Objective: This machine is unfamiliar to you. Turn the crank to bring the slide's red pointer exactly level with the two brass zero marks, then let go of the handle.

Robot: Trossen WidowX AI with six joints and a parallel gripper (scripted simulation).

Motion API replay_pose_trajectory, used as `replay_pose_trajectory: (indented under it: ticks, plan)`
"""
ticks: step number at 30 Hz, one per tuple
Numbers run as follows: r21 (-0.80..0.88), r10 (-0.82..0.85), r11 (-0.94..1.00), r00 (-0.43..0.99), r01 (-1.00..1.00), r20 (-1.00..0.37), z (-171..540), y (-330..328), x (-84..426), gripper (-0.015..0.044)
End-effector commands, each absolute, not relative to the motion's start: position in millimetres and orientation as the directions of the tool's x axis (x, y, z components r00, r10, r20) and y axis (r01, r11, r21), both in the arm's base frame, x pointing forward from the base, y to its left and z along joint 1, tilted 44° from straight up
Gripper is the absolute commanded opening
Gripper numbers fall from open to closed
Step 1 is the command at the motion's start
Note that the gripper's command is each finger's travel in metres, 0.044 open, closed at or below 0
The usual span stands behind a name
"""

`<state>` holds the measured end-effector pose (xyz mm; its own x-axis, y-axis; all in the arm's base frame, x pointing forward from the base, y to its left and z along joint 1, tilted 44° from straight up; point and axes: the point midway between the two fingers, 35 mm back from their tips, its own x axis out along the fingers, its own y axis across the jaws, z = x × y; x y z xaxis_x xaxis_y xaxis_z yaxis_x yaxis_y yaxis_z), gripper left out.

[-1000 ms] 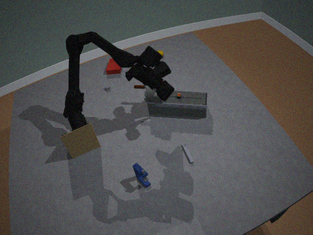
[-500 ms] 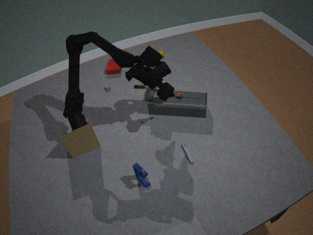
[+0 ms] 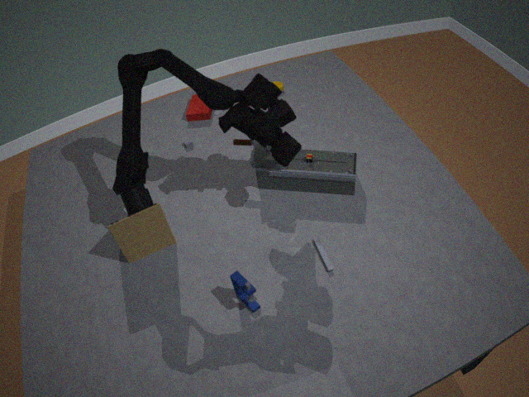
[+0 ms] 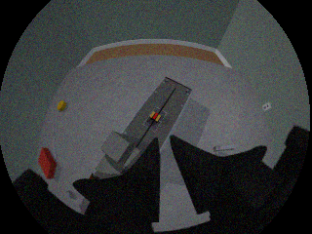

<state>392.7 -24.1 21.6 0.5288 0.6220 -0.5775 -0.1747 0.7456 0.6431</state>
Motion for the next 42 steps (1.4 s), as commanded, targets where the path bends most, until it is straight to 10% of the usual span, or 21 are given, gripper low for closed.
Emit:
replay_pose_trajectory:
  ticks: [1,18,35,42]
  plan:
    - [0.643,0.622,0.745,0.529,-0.175,-0.577,21.7,-24.0,392.7,0.0000]
    - [0.644,0.623,0.745,0.529,-0.175,-0.577,21.7,-23.9,392.7,0.0000]
    - [0.644,0.623,0.745,0.529,-0.175,-0.577,21.7,-23.9,392.7,0.0440]
    - [0.644,0.623,0.745,0.529,-0.175,-0.577,21.7,-23.9,392.7,0.0282]
